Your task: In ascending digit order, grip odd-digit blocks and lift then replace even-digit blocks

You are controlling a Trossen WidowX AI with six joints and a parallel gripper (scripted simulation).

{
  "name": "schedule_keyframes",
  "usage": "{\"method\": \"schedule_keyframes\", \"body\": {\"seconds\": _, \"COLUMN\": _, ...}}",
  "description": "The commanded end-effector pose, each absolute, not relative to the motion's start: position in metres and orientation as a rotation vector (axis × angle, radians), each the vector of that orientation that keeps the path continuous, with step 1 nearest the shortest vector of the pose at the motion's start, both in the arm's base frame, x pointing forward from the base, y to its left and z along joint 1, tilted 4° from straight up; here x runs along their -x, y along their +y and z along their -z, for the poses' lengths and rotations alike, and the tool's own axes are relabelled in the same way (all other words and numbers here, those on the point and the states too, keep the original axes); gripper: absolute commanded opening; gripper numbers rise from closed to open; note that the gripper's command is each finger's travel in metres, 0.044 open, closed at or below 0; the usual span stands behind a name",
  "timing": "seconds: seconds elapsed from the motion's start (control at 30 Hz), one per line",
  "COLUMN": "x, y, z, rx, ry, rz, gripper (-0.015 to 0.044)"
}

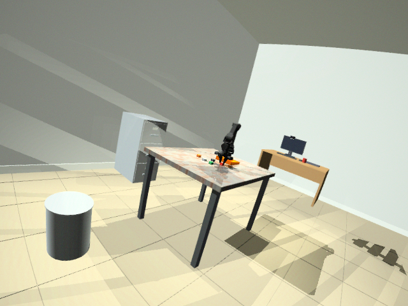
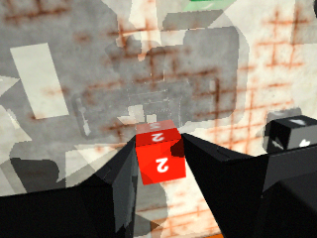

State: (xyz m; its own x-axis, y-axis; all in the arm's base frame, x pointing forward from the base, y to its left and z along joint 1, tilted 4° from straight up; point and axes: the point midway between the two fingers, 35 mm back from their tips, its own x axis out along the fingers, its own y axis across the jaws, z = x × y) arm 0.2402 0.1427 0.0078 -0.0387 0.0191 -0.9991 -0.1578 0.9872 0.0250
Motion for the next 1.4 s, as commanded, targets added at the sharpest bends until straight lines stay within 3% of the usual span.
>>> {"method": "schedule_keyframes", "body": {"seconds": 0.0, "x": -0.24, "y": 0.143, "z": -0.007, "rx": 0.103, "ry": 1.606, "rz": -0.143, "gripper": 0.012}}
{"method": "schedule_keyframes", "body": {"seconds": 1.37, "x": -0.24, "y": 0.143, "z": -0.008, "rx": 0.103, "ry": 1.606, "rz": -0.143, "gripper": 0.012}}
